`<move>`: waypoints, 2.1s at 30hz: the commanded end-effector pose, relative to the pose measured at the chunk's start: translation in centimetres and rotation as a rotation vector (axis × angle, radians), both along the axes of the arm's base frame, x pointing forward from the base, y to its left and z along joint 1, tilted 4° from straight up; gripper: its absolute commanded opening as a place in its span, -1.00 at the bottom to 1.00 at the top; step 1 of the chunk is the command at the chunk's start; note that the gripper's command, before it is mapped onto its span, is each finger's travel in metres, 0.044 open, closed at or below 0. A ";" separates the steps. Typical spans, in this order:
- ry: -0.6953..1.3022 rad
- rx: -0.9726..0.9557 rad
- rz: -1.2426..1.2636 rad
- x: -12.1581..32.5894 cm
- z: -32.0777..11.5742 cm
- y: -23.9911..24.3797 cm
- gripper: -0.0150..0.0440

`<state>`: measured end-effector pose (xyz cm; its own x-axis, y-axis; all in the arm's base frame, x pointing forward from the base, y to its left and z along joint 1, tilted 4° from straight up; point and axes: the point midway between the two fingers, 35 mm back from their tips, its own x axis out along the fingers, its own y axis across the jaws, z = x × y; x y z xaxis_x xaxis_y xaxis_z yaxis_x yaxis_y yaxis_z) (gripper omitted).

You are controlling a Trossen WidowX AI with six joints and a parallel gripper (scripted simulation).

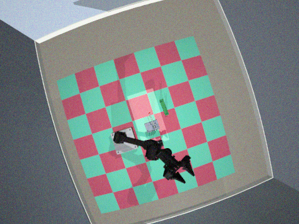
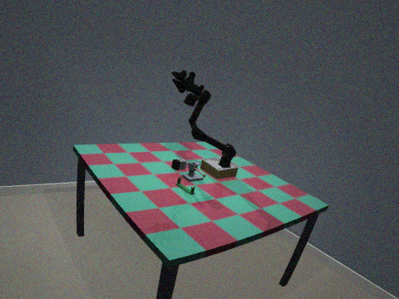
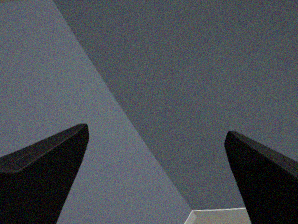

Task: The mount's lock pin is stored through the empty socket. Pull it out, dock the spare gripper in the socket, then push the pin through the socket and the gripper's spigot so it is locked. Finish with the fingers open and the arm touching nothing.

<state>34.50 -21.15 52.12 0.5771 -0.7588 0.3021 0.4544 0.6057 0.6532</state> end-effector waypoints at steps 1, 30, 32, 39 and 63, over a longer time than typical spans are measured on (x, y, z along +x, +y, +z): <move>-0.009 -0.002 -0.002 -0.2 0.2 -0.1 0.78; -1.105 -0.921 -0.169 -37.3 18.4 15.4 0.53; -1.141 -1.021 -0.153 -38.7 18.3 18.3 0.53; -1.200 -1.391 -0.059 -41.4 16.3 29.1 0.53; -0.501 -2.513 0.673 -26.4 -5.5 53.9 0.53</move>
